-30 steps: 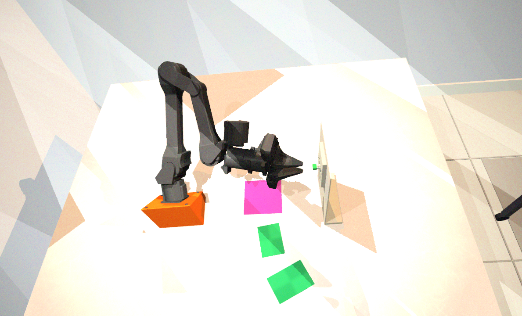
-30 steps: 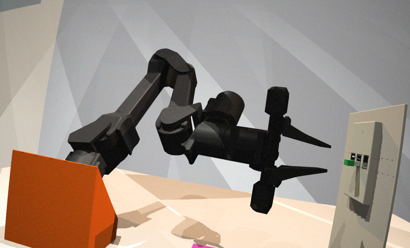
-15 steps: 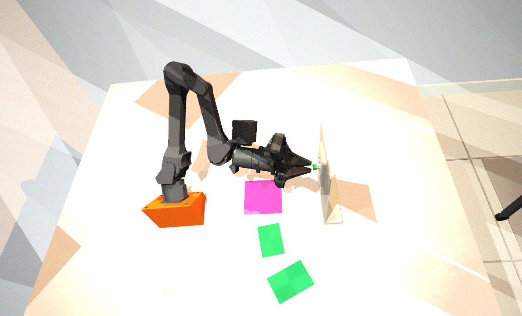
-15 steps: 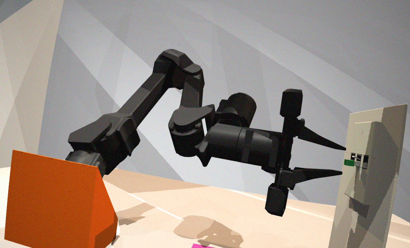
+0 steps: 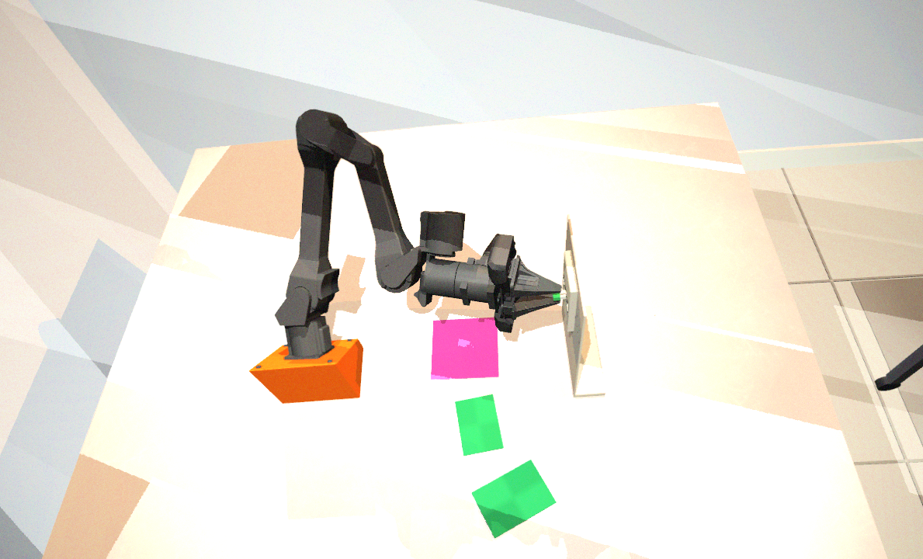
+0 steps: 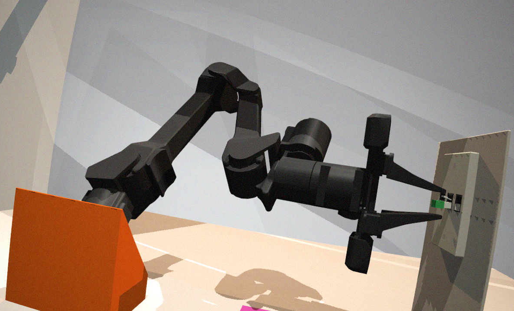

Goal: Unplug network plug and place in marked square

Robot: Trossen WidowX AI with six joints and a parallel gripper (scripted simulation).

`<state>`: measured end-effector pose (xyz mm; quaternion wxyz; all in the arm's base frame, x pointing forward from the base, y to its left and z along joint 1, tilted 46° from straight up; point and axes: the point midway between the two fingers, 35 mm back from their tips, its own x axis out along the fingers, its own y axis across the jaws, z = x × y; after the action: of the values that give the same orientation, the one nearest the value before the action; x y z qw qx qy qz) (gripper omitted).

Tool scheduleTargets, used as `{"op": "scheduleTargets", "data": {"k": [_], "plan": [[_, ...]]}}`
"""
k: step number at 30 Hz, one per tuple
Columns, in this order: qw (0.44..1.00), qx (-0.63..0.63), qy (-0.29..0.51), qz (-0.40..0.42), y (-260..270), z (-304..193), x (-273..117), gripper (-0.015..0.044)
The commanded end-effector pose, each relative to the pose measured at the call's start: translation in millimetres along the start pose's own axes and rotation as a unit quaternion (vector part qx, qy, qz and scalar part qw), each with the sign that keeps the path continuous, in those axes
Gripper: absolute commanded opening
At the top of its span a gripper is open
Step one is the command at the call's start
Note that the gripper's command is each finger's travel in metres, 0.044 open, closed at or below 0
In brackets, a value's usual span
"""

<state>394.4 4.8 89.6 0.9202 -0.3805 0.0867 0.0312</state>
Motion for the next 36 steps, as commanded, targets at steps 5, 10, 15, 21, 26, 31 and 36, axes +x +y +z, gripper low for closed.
{"op": "scheduleTargets", "data": {"k": [5,10,15,21,26,31,36], "plan": [[1.000,0.002,0.001,-0.002,-0.8,0.2,1.0,0.0083],[1.000,0.002,0.001,-0.002,-0.8,0.2,1.0,0.0049],[1.000,0.002,0.001,-0.002,-0.8,0.2,1.0,0.0016],[1.000,0.002,0.001,-0.002,-0.8,0.2,0.9,0.0000],[1.000,0.002,0.001,-0.002,-0.7,-0.4,-1.4,0.0000],[1.000,0.002,0.001,-0.002,-0.7,-0.9,-4.4,0.0000],[1.000,0.002,0.001,-0.002,-0.6,-1.3,-7.3,0.0000]]}}
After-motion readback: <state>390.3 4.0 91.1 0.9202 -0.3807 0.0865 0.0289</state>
